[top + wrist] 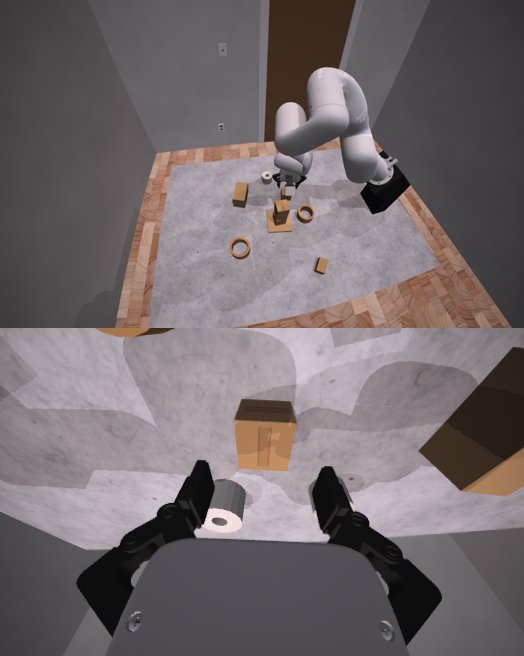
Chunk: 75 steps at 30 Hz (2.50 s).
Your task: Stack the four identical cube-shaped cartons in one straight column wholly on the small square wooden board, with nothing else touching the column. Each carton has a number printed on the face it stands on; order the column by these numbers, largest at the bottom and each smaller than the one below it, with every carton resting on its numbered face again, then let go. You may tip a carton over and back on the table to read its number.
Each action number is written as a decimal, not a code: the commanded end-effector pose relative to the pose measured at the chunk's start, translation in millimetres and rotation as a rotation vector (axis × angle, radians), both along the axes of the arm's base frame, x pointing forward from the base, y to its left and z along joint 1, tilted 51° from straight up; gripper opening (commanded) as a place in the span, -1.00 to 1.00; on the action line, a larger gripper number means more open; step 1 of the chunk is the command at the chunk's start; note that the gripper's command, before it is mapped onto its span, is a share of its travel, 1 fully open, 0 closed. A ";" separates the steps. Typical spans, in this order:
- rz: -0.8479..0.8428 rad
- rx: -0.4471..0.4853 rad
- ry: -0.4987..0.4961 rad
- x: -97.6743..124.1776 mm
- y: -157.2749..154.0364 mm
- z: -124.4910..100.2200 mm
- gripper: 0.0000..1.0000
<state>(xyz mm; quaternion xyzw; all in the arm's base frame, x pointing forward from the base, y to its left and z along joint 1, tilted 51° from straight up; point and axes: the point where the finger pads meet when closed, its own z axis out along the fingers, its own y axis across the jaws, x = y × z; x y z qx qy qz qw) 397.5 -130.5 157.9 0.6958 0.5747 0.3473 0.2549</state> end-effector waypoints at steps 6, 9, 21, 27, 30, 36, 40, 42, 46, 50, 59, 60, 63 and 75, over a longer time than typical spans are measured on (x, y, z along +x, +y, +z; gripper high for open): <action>-0.002 -0.002 -0.002 11.3 0.1 -8.7 1.00; -0.002 -0.003 -0.002 14.6 0.2 -11.6 1.00; -0.002 -0.003 -0.002 24.5 0.7 -19.7 1.00; -0.002 -0.002 -0.002 29.8 1.1 -23.7 1.00; -0.002 -0.002 -0.002 30.6 1.2 -24.4 1.00; -0.002 -0.002 -0.002 35.1 1.5 -28.1 1.00; -0.002 -0.002 -0.002 37.8 1.6 -30.4 1.00; -0.002 -0.002 -0.002 39.1 1.7 -31.5 1.00; -0.002 -0.002 -0.002 40.3 1.8 -32.5 1.00; -0.002 -0.002 -0.002 42.4 1.9 -34.4 1.00; -0.002 -0.003 -0.002 46.2 2.1 -37.9 1.00; -0.002 -0.003 -0.002 46.6 2.2 -38.2 1.00; -0.002 -0.003 -0.002 46.9 2.2 -38.5 1.00; -0.003 -0.003 -0.002 49.7 2.3 -41.1 1.00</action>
